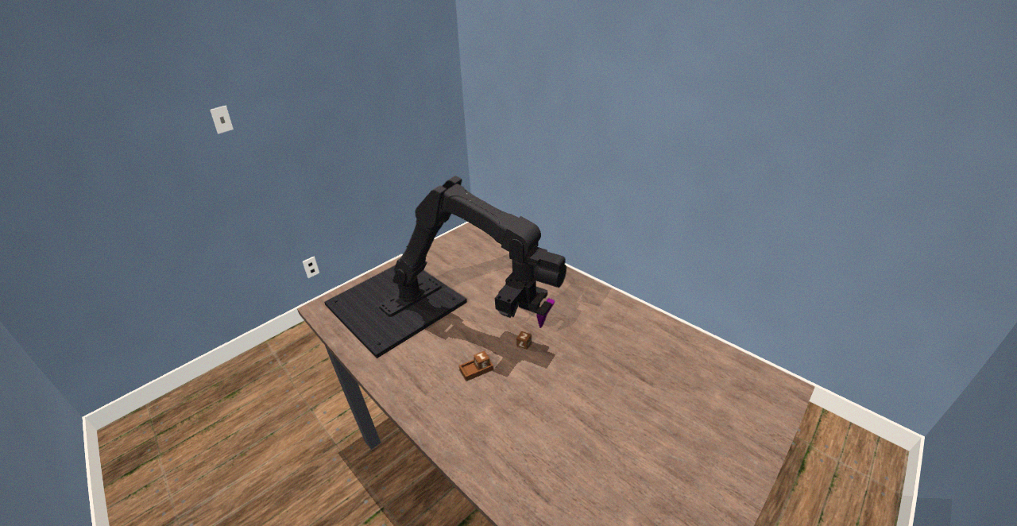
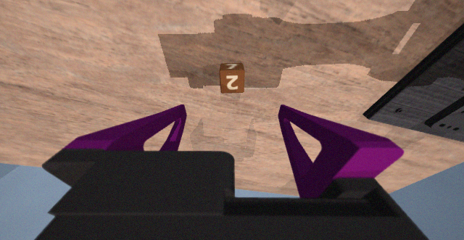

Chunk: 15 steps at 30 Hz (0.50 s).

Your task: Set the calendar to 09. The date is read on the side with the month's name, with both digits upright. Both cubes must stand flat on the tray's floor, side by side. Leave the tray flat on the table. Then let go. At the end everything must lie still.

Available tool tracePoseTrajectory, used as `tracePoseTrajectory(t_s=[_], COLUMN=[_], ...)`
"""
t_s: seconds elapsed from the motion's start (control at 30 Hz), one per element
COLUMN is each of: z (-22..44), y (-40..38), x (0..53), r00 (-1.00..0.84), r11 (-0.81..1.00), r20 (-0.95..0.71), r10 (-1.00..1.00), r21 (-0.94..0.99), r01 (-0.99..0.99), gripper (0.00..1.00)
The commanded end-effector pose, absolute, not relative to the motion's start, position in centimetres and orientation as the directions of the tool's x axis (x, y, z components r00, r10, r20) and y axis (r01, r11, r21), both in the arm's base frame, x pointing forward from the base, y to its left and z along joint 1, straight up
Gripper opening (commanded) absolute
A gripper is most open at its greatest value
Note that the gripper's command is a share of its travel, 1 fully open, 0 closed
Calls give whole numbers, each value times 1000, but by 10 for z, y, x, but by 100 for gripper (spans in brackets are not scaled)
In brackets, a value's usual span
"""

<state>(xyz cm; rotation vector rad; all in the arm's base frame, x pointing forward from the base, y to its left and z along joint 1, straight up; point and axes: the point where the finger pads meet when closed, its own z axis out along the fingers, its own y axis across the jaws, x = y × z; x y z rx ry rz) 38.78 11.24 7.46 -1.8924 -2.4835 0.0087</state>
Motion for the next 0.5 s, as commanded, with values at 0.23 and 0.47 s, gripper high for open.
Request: tracePoseTrajectory(t_s=[0.23, 0.47], z=[83, 86], y=[111, 109], x=[390, 390], r00=[-265, -280], r11=[265, 280], r20=[-1, -1], r10=[964, 960], r21=[7, 7], r01=[964, 960], gripper=[100, 100])
